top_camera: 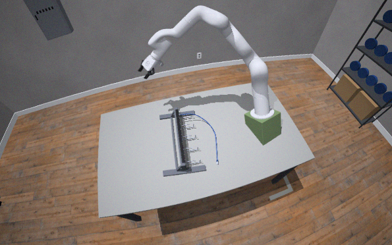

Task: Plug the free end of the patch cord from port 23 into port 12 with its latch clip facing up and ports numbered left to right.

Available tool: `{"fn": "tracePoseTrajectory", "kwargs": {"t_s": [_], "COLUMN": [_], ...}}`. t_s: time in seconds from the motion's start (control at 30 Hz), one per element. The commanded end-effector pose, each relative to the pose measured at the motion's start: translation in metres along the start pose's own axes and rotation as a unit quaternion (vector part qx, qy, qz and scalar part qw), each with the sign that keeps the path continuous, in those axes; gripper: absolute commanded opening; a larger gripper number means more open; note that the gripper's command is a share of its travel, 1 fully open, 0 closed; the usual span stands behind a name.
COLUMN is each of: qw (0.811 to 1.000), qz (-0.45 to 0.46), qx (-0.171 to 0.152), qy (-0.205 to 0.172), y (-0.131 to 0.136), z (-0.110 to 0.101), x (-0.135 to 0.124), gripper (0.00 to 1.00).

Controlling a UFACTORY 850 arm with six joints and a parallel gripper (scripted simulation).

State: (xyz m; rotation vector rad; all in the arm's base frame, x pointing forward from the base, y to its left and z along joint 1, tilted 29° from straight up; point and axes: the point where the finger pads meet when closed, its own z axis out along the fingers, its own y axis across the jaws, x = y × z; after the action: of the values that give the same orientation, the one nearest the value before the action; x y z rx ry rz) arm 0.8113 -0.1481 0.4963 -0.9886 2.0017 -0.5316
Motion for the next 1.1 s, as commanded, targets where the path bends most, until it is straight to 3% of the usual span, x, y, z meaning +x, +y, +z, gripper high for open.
{"fn": "tracePoseTrajectory", "kwargs": {"t_s": [0.0,0.23,0.3,0.33,0.63,0.8,0.87,0.9,1.07], "qw": [1.0,1.0,1.0,0.999,0.998,0.997,0.997,0.996,0.995], "qz": [-0.002,-0.006,-0.006,-0.008,-0.016,-0.022,-0.022,-0.026,-0.031], "qx": [-0.012,-0.031,-0.031,-0.039,-0.062,-0.076,-0.076,-0.084,-0.092], "qy": [-0.002,0.001,0.001,0.004,0.013,0.021,0.021,0.027,0.033], "y": [0.033,0.083,0.083,0.104,0.168,0.207,0.207,0.23,0.254], "z": [0.023,0.052,0.052,0.062,0.089,0.102,0.102,0.108,0.114], "x": [-0.014,-0.031,-0.031,-0.037,-0.051,-0.058,-0.058,-0.061,-0.064], "gripper": [1.0,1.0,1.0,1.0,1.0,1.0,1.0,1.0,1.0]}}
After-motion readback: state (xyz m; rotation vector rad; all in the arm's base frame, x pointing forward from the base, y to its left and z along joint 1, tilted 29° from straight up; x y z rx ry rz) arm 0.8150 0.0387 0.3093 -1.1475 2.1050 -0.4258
